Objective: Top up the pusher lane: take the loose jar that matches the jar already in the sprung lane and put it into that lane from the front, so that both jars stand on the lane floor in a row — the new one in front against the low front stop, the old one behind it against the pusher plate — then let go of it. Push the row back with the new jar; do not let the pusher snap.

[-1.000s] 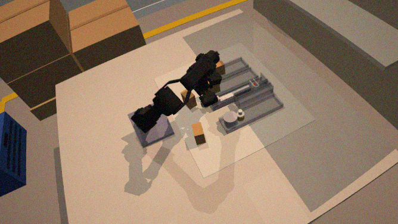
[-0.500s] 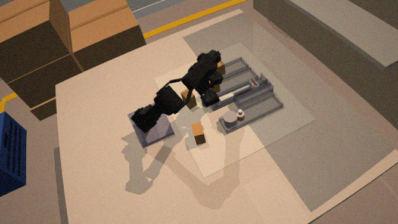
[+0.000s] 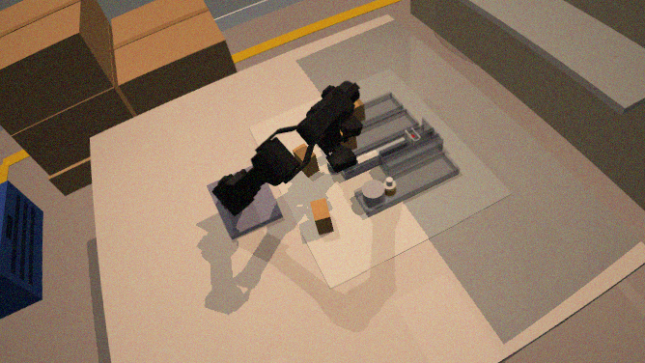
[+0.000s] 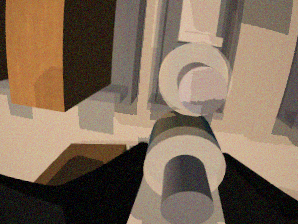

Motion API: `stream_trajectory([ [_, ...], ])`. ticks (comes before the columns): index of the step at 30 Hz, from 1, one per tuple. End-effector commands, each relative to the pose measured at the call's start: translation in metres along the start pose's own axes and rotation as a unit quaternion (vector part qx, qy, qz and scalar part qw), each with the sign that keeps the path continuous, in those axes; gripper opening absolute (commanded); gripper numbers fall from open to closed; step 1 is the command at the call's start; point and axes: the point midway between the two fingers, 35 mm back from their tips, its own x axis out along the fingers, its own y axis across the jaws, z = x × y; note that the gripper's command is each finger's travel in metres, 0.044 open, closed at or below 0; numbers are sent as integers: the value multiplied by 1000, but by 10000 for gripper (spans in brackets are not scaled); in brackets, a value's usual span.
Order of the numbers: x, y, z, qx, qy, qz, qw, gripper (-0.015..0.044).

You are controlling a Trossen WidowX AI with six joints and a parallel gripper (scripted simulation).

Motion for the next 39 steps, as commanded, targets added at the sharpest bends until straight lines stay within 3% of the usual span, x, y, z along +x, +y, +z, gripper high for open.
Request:
stream_trajectory([
  [1,-2,-1,6,4,-7,0,1000,0],
  [39,-2,-1,24,4,-8,0,1000,0],
])
